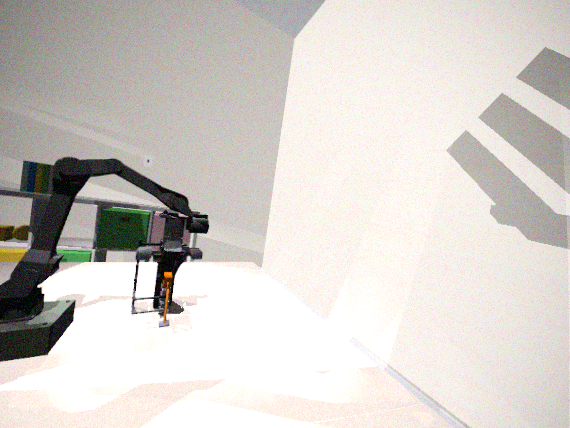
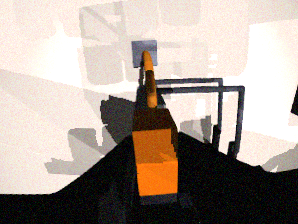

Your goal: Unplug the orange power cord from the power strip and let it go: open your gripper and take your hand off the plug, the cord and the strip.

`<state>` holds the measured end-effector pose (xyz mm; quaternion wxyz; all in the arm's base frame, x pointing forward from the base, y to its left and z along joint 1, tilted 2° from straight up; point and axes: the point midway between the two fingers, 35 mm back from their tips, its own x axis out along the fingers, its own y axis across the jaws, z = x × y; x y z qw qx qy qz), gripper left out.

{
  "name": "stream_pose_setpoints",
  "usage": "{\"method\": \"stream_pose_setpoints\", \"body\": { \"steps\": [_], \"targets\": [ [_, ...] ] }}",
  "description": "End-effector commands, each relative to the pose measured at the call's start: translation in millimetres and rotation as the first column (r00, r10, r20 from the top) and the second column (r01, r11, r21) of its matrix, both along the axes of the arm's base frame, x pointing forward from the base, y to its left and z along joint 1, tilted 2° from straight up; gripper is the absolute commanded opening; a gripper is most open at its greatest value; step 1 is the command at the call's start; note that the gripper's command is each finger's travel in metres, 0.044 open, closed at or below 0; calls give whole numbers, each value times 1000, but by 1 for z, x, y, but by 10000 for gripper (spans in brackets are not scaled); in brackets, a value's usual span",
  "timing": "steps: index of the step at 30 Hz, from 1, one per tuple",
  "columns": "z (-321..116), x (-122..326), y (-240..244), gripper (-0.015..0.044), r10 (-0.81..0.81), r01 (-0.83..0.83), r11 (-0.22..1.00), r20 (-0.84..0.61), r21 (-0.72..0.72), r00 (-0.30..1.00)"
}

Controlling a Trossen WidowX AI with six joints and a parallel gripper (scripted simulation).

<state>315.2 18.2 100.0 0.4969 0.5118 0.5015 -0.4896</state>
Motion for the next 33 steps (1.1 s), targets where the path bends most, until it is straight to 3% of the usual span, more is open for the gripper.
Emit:
{"method": "stream_pose_setpoints", "body": {
  "steps": [1,9,33],
  "targets": [
    [1,0,0,48,0,0,1000,1,0,1000],
    [1,0,0,0,0,0,1000,1,0,1000],
    [0,2,-37,0,-2,2,1000,1,-3,1000]
  ]
}}
